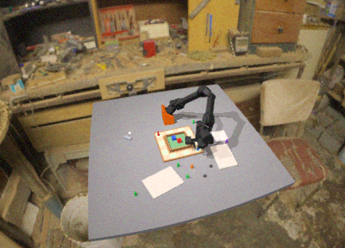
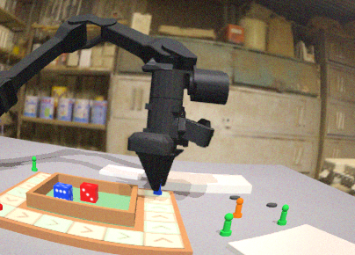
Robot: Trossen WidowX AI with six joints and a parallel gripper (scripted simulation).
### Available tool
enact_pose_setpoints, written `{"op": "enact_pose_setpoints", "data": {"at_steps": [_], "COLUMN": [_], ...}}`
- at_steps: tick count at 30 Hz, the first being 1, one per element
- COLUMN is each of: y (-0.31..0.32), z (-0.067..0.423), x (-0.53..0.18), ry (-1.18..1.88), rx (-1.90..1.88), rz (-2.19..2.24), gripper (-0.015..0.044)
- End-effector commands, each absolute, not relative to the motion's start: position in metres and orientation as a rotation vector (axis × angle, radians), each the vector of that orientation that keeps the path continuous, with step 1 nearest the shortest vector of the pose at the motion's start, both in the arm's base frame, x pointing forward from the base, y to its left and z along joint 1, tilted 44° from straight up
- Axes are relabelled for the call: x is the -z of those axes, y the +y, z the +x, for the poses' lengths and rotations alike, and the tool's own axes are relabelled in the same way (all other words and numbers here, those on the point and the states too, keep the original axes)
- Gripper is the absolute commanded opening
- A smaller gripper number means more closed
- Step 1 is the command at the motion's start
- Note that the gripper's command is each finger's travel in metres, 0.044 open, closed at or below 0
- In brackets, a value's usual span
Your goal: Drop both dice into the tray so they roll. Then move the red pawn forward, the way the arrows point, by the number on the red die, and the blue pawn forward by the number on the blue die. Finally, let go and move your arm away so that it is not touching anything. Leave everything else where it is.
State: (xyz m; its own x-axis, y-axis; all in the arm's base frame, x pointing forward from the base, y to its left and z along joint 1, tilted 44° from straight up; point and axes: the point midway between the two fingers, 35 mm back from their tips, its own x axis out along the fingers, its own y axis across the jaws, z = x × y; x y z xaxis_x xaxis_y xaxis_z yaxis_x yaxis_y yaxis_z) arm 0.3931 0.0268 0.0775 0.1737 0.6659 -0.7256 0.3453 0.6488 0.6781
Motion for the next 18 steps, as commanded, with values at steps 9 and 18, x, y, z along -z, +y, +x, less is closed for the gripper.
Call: {"op": "enact_pose_setpoints", "data": {"at_steps": [9,18], "y": [0.0282,0.0222], "z": [0.3925,0.3919], "x": [-0.0748,-0.0803], "ry": [1.433,1.436], "rx": [-0.276,-0.273], "rz": [0.921,0.919], "gripper": [0.0042,0.0]}}
